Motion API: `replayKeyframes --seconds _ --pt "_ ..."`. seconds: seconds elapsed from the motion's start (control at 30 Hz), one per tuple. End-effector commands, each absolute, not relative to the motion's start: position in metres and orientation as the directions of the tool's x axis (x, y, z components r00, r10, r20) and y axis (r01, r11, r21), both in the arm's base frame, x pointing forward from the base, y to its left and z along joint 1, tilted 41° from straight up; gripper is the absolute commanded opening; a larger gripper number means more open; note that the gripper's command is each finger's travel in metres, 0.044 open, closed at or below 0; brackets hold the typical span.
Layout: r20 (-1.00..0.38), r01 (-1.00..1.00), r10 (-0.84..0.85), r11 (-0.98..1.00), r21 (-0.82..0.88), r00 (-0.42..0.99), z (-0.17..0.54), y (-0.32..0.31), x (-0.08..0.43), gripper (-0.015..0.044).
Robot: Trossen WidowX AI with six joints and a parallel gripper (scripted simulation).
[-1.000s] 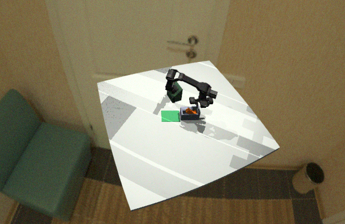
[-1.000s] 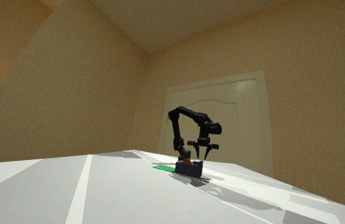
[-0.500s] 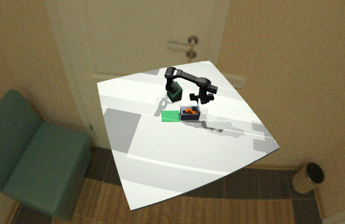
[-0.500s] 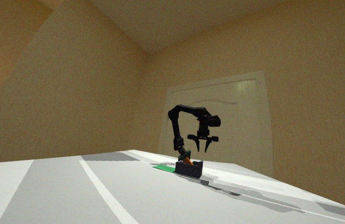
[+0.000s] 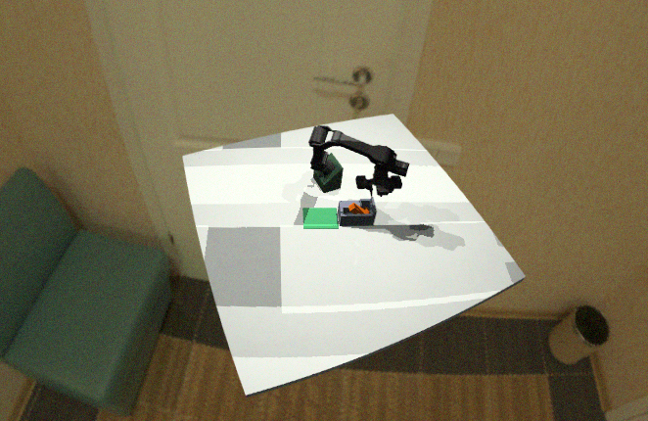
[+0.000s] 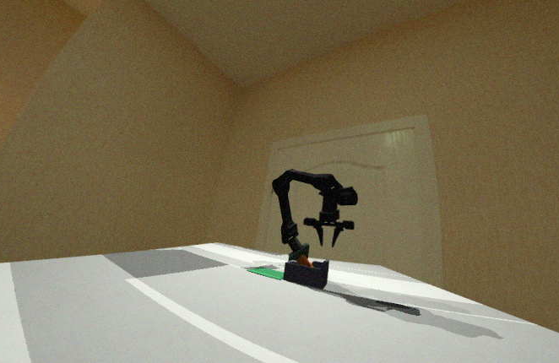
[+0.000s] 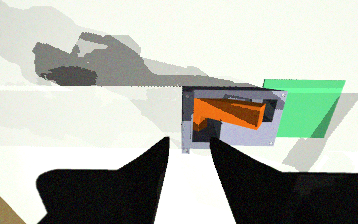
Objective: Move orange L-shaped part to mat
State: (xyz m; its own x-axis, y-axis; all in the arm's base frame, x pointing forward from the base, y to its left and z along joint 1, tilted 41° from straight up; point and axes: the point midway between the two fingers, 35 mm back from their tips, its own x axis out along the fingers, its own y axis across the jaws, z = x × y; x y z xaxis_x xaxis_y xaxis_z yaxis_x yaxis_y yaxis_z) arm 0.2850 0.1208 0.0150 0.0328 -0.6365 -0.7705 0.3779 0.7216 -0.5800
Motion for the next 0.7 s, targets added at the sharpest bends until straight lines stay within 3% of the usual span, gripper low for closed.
replayKeyframes --seconds 0.0,0.07,0.23,0.47,0.67 --pt "-0.77 0.334 -0.637 0.733 -0.592 0.033 0.016 0.119 0.285 0.0233" --pt "-0.77 0.239 -0.637 0.753 -0.613 0.032 0.02 0.116 0.284 0.028" --pt "-0.768 -0.196 -0.64 0.75 -0.631 0.027 0.035 0.1 0.279 0.028" --pt "-0.766 -0.753 -0.643 0.494 -0.434 0.019 0.056 0.076 0.27 0.028" --pt "-0.764 -0.925 -0.645 0.281 -0.255 0.015 0.066 0.064 0.264 0.028"
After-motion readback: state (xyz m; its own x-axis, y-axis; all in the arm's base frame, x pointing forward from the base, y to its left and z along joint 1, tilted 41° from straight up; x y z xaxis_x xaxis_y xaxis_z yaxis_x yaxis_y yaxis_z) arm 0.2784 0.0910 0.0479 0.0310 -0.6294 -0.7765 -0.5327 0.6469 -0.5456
